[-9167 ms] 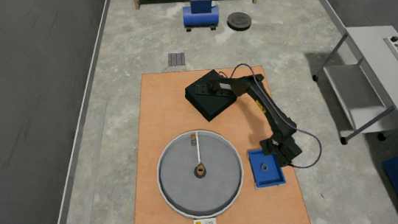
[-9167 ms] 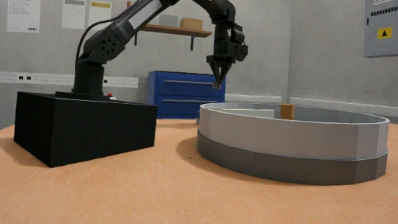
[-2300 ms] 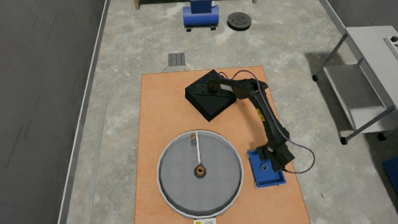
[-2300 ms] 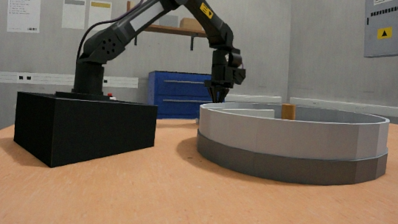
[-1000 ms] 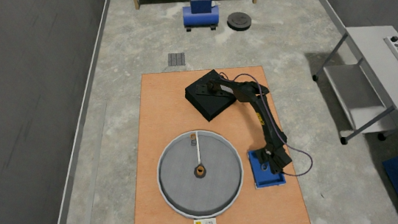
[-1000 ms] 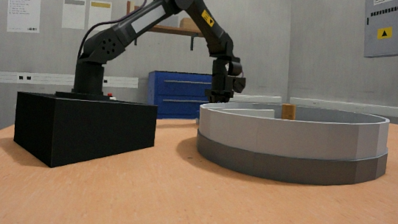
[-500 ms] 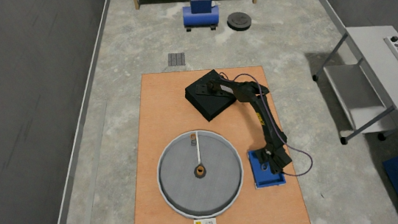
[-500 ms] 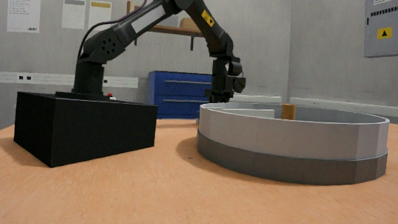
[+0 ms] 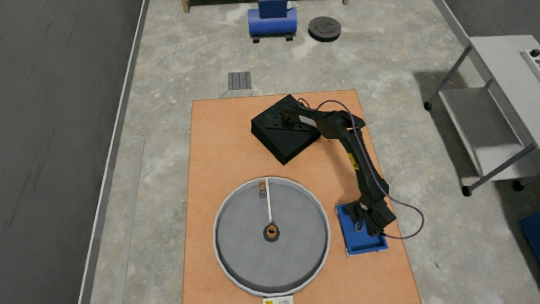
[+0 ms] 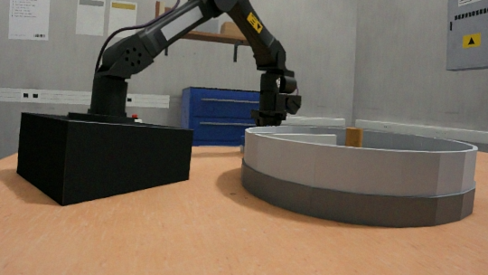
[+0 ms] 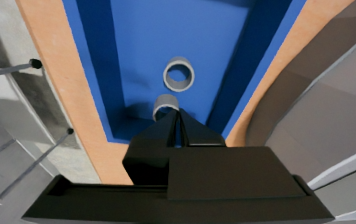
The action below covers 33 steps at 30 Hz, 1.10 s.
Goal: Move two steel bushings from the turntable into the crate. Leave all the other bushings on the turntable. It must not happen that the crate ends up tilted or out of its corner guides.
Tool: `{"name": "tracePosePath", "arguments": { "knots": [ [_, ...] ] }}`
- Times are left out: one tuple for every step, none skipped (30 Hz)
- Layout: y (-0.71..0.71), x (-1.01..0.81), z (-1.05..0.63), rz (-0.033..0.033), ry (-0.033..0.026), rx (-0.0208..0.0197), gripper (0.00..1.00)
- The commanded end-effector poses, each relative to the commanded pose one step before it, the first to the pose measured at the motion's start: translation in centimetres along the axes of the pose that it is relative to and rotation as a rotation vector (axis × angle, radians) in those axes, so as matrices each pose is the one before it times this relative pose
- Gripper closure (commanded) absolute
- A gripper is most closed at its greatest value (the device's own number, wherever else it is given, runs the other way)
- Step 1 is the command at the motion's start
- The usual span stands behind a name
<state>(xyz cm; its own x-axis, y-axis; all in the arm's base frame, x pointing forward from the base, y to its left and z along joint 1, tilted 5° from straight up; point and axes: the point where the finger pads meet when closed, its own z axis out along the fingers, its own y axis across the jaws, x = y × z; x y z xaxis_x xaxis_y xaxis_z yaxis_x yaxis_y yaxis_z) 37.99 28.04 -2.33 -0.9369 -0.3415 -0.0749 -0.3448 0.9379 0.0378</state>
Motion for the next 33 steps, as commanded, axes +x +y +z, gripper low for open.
{"name": "tracePosePath", "arguments": {
  "knots": [
    [-0.930, -0.124, -0.523, 0.00513, -0.02392, 0.00882, 1.00],
    [-0.045, 0.099, 0.089, 0.00000, 0.00002, 0.00001, 1.00],
    [-0.033, 0.071, 0.063, 0.00026, 0.00002, 0.00001, 1.00],
    [-0.016, 0.035, 0.031, 0.00043, 0.00001, 0.00000, 1.00],
    [-0.003, 0.006, 0.005, 0.00040, 0.00000, 0.00000, 1.00],
    [0.147, -0.530, -0.362, 0.00013, -0.01508, -0.00415, 1.00],
    [0.185, -0.669, -0.459, -0.00003, -0.01908, -0.00525, 1.00],
    [0.000, 0.000, 0.000, 0.00000, 0.00000, 0.00000, 1.00],
    [0.000, 0.000, 0.000, 0.00000, 0.00000, 0.00000, 1.00],
    [0.008, -0.030, -0.020, 0.00000, -0.00085, -0.00023, 1.00],
    [0.000, -0.001, 0.000, 0.00000, -0.00002, 0.00000, 1.00],
    [0.000, 0.000, 0.000, 0.00000, -0.00001, 0.00000, 1.00],
    [-0.011, 0.040, 0.000, 0.00000, 0.00161, 0.00044, 1.00],
    [-0.019, 0.069, 0.000, 0.00001, 0.00277, 0.00076, 1.00],
    [-0.007, 0.027, 0.000, 0.00000, 0.00107, 0.00029, 1.00],
    [0.000, 0.000, 0.000, 0.00000, 0.00000, 0.00000, 1.00],
    [0.000, 0.000, 0.000, 0.00000, 0.00000, 0.00000, 1.00],
    [0.000, 0.000, 0.000, 0.00000, 0.00000, 0.00000, 1.00],
    [0.000, 0.000, 0.000, 0.00000, 0.00000, 0.00000, 1.00],
    [0.000, 0.000, 0.000, 0.00000, 0.00000, 0.00000, 1.00],
    [0.000, 0.000, 0.000, 0.00000, 0.00000, 0.00000, 1.00],
    [0.000, 0.000, 0.000, 0.00000, 0.00000, 0.00000, 1.00],
    [0.000, 0.000, 0.000, 0.00000, 0.00000, 0.00000, 1.00],
    [0.000, 0.000, 0.000, 0.00000, 0.00000, 0.00000, 1.00],
    [0.000, 0.000, 0.000, 0.00000, 0.00000, 0.00000, 1.00],
    [0.000, 0.000, 0.000, 0.00000, 0.00000, 0.00000, 1.00],
    [0.000, 0.000, 0.000, 0.00000, 0.00000, 0.00000, 1.00],
    [0.000, 0.000, 0.000, 0.00000, 0.00000, 0.00000, 1.00],
    [0.000, 0.000, 0.000, 0.00000, 0.00000, 0.00000, 1.00],
    [0.000, 0.000, 0.000, 0.00000, 0.00000, 0.00000, 1.00],
    [0.000, 0.000, 0.000, 0.00000, 0.00000, 0.00000, 1.00],
    [0.000, 0.000, 0.000, 0.00000, 0.00000, 0.00000, 1.00],
    [0.000, 0.000, 0.000, 0.00000, 0.00000, 0.00000, 1.00]
  ]
}}
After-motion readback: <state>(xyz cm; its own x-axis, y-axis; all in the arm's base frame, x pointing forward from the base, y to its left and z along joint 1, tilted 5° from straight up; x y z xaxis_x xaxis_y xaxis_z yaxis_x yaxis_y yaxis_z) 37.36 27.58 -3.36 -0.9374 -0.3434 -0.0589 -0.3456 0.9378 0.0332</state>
